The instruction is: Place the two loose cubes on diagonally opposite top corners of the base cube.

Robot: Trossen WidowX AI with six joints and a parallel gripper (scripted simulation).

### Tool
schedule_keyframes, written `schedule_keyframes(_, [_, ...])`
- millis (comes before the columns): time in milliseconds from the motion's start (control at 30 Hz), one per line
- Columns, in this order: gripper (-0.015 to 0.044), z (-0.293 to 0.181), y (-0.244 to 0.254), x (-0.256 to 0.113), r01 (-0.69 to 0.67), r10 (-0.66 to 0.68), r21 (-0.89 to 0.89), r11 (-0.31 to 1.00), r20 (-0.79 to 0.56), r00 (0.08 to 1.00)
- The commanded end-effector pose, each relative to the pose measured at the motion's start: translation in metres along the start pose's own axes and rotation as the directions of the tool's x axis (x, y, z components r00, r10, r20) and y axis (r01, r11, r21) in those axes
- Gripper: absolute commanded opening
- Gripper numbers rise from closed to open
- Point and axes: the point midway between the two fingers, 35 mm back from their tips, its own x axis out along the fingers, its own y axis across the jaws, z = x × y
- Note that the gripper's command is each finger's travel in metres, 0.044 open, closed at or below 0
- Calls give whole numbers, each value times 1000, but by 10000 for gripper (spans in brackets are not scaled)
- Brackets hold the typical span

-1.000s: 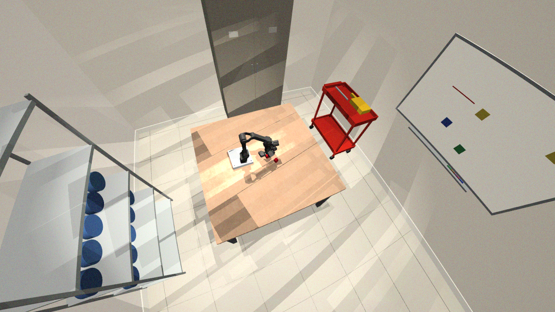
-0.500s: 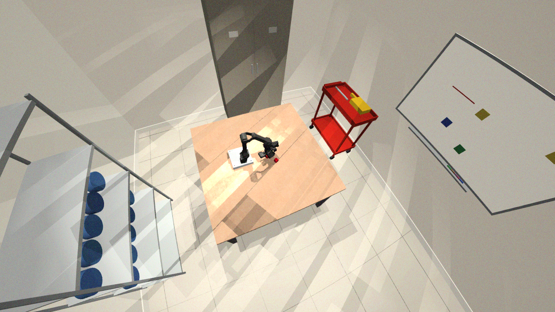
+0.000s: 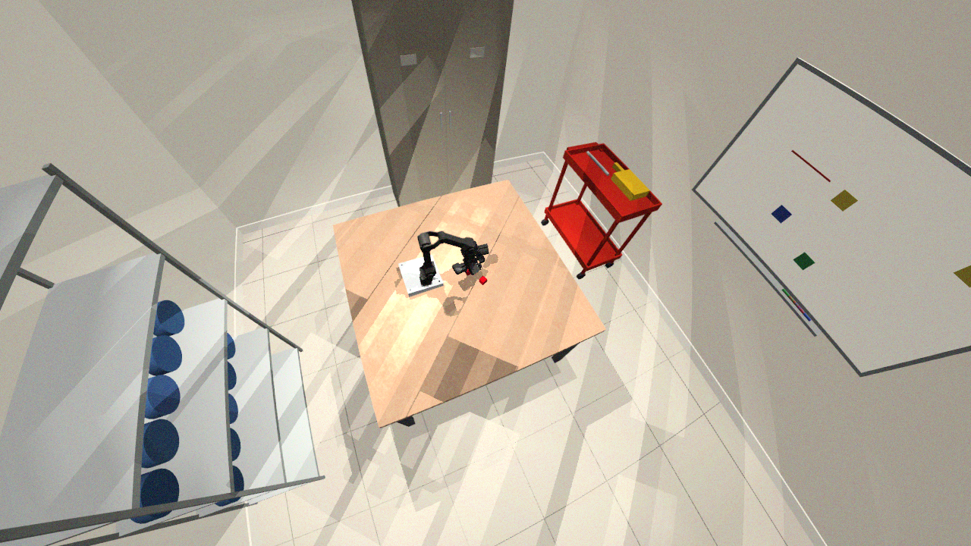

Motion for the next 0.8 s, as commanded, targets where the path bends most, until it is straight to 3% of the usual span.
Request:
schedule_keyframes(0, [105, 0, 2, -10, -4, 4, -1, 1000, -2, 1000])
schedule_keyframes(767, [105, -1, -3, -83, -4, 4, -1, 1000, -2, 1000])
